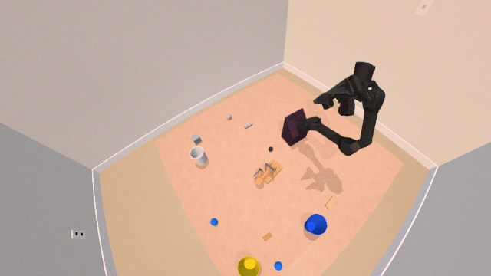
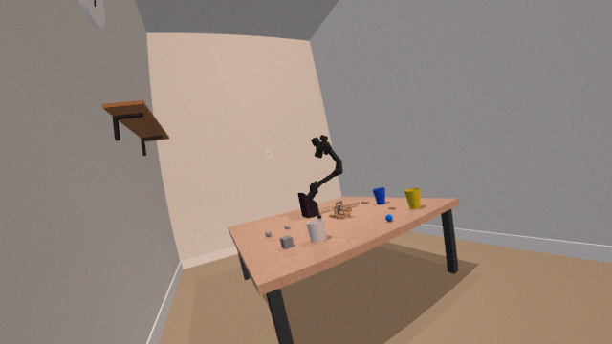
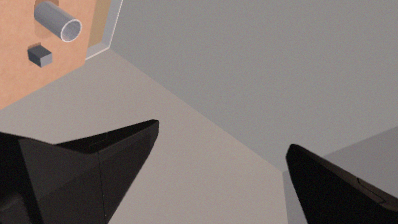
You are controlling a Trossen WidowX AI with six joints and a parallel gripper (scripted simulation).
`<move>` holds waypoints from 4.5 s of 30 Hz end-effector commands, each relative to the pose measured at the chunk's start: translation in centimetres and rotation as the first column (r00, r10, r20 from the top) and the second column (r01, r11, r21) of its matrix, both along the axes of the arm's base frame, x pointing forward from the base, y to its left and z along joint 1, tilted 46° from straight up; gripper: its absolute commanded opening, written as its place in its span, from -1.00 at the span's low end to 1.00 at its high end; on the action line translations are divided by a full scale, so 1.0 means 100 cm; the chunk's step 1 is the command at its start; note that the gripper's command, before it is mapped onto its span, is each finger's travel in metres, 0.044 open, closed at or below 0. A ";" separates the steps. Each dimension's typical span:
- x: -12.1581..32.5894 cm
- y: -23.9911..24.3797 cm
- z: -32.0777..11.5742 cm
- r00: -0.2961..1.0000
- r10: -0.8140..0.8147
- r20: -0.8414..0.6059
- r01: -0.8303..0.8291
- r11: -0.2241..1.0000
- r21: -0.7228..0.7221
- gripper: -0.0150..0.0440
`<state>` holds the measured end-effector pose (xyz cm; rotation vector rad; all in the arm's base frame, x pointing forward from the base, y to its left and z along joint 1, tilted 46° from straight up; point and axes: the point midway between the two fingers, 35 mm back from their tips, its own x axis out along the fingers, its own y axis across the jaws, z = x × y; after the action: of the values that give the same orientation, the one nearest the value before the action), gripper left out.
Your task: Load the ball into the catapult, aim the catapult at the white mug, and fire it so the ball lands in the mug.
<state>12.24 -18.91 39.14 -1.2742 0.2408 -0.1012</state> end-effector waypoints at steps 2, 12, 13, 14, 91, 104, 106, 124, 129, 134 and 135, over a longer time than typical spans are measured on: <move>0.002 0.000 -0.002 1.000 0.005 -0.013 -0.005 1.000 0.000 1.00; 0.030 -0.003 -0.030 0.991 0.107 -0.076 -0.089 0.974 0.208 1.00; 0.034 -0.003 -0.033 0.990 0.119 -0.079 -0.098 0.967 0.235 1.00; 0.037 -0.002 -0.037 0.988 0.132 -0.083 -0.106 0.959 0.262 1.00; 0.150 0.248 -0.318 0.257 0.692 -0.675 0.824 0.207 0.527 1.00; 0.150 0.271 -0.338 0.257 0.694 -0.673 0.824 0.206 0.528 1.00; 0.151 0.274 -0.340 0.257 0.694 -0.673 0.824 0.206 0.528 1.00; 0.151 0.295 -0.360 0.257 0.695 -0.672 0.824 0.205 0.528 1.00; 0.151 0.301 -0.365 0.257 0.696 -0.671 0.824 0.205 0.528 1.00; 0.150 0.305 -0.369 0.257 0.697 -0.670 0.824 0.204 0.528 1.00; 0.150 0.305 -0.369 0.257 0.697 -0.670 0.824 0.204 0.528 1.00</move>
<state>27.52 11.29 2.69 0.4155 1.3432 0.7941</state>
